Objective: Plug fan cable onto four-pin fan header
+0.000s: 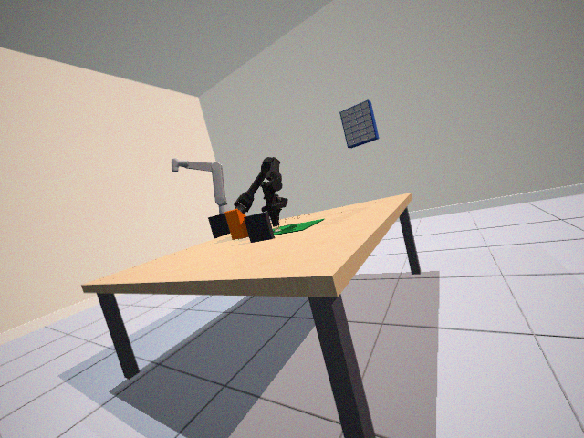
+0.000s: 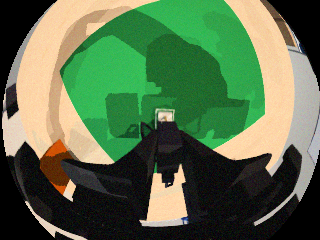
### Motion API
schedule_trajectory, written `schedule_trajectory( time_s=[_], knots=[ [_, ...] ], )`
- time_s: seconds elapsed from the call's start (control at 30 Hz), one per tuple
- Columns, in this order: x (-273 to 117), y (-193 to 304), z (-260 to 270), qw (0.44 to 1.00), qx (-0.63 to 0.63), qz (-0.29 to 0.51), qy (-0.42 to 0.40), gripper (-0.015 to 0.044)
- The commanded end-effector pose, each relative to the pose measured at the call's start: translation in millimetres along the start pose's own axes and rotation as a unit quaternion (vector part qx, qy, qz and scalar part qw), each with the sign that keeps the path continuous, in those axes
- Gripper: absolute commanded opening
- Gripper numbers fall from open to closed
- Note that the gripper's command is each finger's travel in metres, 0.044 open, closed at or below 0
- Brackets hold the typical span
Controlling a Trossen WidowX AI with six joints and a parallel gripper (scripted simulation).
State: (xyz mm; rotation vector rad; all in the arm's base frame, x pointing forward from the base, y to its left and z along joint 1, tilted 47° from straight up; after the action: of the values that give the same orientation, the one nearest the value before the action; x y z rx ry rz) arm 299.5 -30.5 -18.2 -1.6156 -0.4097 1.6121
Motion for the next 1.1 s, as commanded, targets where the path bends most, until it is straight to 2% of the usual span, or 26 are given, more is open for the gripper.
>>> schedule_trajectory(
  time_s=[0.0,1.07],
  knots=[
    [1.2,-0.2,-0.4,1.000,0.002,-0.002,0.001,0.0000],
    [10.4,-0.6,-0.4,1.000,0.002,-0.002,0.001,0.0000]
  ],
)
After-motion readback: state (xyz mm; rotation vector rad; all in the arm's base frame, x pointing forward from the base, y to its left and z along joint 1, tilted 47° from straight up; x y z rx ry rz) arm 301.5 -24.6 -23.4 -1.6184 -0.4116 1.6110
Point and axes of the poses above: the point midway between the two fingers, 35 mm back from their tips, its own x axis out along the fingers, its own z axis across the jaws, y = z × x, the point moved 2 cm from there along -x, back along the fingers, and after that the axes turned 12 degrees about -x, right-handed, at the moved point
